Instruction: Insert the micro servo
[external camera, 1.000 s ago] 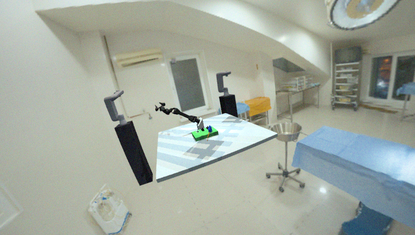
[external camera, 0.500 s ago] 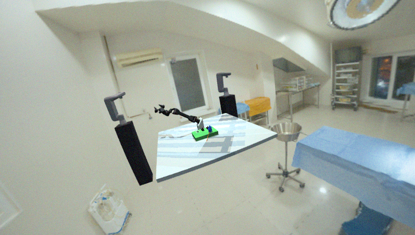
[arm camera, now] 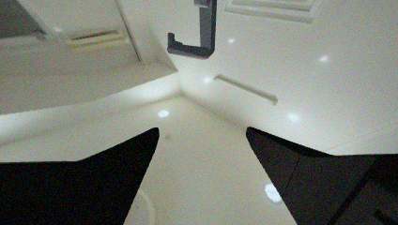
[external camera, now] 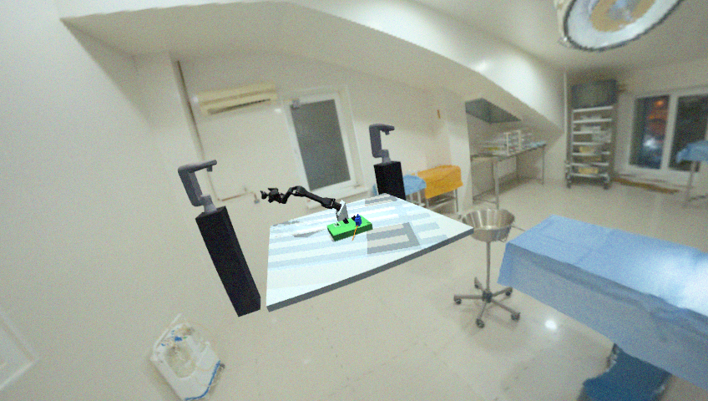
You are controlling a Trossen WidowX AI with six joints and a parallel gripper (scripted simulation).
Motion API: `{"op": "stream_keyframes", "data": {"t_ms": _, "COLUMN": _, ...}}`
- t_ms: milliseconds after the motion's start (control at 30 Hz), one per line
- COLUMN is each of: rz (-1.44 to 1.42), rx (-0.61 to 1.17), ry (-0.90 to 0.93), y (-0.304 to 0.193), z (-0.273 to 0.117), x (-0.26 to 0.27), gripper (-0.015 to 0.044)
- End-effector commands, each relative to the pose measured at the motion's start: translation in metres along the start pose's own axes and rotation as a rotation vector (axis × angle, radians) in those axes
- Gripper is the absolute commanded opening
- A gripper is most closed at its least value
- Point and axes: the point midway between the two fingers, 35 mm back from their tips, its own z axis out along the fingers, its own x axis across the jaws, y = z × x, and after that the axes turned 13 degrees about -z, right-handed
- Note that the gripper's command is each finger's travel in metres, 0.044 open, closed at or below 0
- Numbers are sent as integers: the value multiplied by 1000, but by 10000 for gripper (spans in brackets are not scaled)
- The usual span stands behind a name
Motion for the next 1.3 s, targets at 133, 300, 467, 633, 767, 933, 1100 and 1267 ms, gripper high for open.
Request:
{"op": "stream_keyframes", "data": {"t_ms": 133, "rz": 115, "rx": -91, "ry": -19, "y": 24, "z": -14, "x": -29, "gripper": 440}}
{"op": "stream_keyframes", "data": {"t_ms": 300, "rz": 201, "rx": -163, "ry": -31, "y": 42, "z": -28, "x": -52, "gripper": 440}}
{"op": "stream_keyframes", "data": {"t_ms": 467, "rz": 287, "rx": -238, "ry": -43, "y": 57, "z": -43, "x": -77, "gripper": 440}}
{"op": "stream_keyframes", "data": {"t_ms": 633, "rz": 360, "rx": -304, "ry": -54, "y": 69, "z": -58, "x": -99, "gripper": 440}}
{"op": "stream_keyframes", "data": {"t_ms": 767, "rz": 422, "rx": -363, "ry": -62, "y": 79, "z": -73, "x": -119, "gripper": 440}}
{"op": "stream_keyframes", "data": {"t_ms": 933, "rz": 502, "rx": -443, "ry": -73, "y": 89, "z": -93, "x": -146, "gripper": 440}}
{"op": "stream_keyframes", "data": {"t_ms": 1100, "rz": 580, "rx": -524, "ry": -83, "y": 96, "z": -115, "x": -172, "gripper": 440}}
{"op": "stream_keyframes", "data": {"t_ms": 1267, "rz": 651, "rx": -603, "ry": -92, "y": 101, "z": -138, "x": -198, "gripper": 440}}
